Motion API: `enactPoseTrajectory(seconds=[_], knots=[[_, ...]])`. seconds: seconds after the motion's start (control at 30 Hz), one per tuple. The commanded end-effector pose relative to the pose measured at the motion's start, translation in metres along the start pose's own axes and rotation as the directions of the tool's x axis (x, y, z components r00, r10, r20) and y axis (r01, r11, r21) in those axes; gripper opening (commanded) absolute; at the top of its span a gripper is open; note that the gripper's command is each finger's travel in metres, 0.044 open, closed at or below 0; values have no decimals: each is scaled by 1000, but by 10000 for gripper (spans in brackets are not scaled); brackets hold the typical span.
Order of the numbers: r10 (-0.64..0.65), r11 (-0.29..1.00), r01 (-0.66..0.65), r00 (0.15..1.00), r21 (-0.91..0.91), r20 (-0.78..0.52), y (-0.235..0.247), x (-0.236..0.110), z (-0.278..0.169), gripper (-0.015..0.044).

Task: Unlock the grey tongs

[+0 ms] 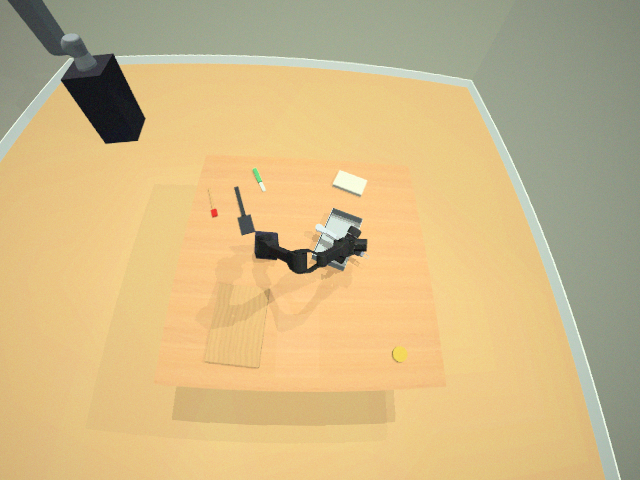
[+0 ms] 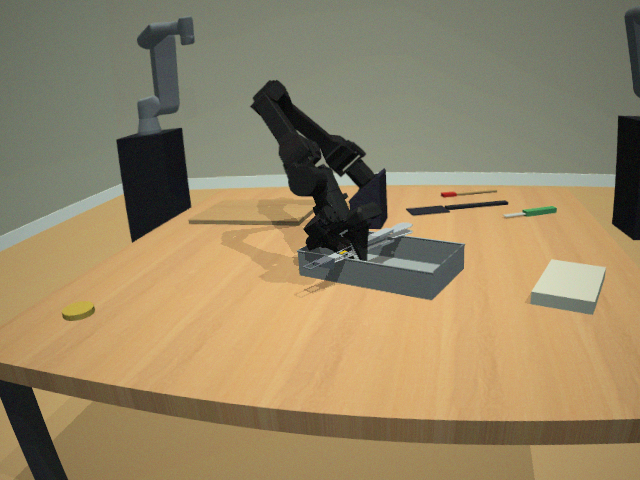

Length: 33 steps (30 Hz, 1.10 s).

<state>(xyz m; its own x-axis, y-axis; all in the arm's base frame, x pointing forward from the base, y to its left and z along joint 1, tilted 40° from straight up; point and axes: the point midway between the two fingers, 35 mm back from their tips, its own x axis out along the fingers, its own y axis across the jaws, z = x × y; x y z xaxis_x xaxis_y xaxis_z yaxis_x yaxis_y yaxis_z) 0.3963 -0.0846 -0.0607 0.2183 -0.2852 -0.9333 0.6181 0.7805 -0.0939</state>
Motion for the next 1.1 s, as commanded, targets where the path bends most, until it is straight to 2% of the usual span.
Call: enactPoseTrajectory(seconds=[0.0, 0.27, 0.5, 0.53, 0.7, 1.07], knots=[[0, 1000, 0, 1000, 0, -1, 0, 0, 0, 96], [0, 1000, 0, 1000, 0, -1, 0, 0, 0, 43], [0, 1000, 0, 1000, 0, -1, 5, -7, 1, -141], [1, 1000, -1, 1000, -1, -2, 9, -14, 1, -150], [4, 1000, -4, 1000, -3, -4, 37, -63, 0, -150], [4, 1000, -4, 1000, -3, -5, 38, -66, 0, -150]])
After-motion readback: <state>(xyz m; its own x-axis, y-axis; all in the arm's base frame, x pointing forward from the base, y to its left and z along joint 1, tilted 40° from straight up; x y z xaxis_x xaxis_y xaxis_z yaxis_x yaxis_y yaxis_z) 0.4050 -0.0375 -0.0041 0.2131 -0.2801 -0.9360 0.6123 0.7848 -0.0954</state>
